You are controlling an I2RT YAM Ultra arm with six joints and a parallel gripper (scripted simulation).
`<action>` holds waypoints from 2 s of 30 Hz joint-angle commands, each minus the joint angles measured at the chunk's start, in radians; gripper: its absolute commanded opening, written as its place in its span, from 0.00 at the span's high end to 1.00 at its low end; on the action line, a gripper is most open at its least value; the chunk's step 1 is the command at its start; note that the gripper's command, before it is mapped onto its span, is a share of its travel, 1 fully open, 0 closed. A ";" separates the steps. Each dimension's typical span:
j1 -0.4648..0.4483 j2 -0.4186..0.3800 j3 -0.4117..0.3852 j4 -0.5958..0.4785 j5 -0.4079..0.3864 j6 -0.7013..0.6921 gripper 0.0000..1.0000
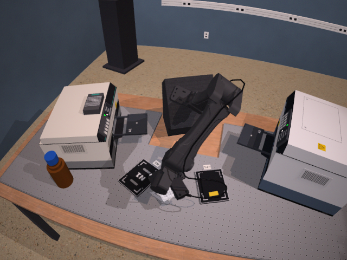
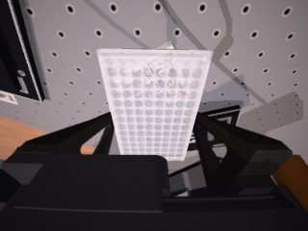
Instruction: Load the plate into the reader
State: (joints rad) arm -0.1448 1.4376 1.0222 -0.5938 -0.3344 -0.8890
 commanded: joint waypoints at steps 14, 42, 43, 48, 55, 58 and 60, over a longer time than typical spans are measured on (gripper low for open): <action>0.127 -0.104 -0.026 0.017 0.106 -0.021 0.14; 0.371 -0.228 -0.065 0.017 0.261 -0.007 0.14; 0.371 -0.228 -0.065 0.017 0.261 -0.007 0.14; 0.421 -0.248 -0.023 -0.016 0.293 0.027 0.14; 0.492 -0.285 -0.044 -0.013 0.339 0.021 0.14; 0.521 -0.304 -0.081 0.009 0.357 -0.002 0.14; 0.521 -0.304 -0.081 0.009 0.357 -0.002 0.14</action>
State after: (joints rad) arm 0.3698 1.1652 0.9524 -0.5884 -0.0044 -0.8806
